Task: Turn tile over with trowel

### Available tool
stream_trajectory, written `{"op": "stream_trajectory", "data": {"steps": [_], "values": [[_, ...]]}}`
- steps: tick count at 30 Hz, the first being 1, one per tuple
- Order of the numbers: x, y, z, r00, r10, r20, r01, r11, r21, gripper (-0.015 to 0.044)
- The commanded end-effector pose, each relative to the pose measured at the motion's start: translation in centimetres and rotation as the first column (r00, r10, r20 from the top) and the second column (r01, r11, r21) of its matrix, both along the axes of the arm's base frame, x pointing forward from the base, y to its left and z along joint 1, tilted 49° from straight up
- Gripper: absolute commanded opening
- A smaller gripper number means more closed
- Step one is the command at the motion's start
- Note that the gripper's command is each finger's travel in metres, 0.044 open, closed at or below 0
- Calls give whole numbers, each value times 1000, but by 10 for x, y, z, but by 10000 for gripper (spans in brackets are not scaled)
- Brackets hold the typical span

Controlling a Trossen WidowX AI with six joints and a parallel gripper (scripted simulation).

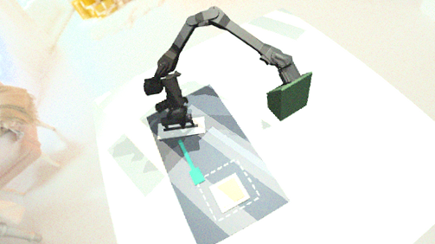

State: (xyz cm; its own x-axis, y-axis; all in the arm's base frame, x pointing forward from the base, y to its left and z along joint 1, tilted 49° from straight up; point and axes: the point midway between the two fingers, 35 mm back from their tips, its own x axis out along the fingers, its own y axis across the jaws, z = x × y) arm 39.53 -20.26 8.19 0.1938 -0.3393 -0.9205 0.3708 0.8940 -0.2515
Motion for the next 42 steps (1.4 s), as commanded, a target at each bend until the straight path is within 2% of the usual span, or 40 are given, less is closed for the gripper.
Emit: {"op": "stream_trajectory", "data": {"steps": [1,10,19,42], "values": [[-14,-12,15,995,57,-77,-53,998,45,0],[-52,-23,48,961,193,-199,-154,968,198,0],[-91,-25,84,915,324,-240,-225,905,361,0],[-92,-44,71,907,334,-256,-232,904,359,0]]}}
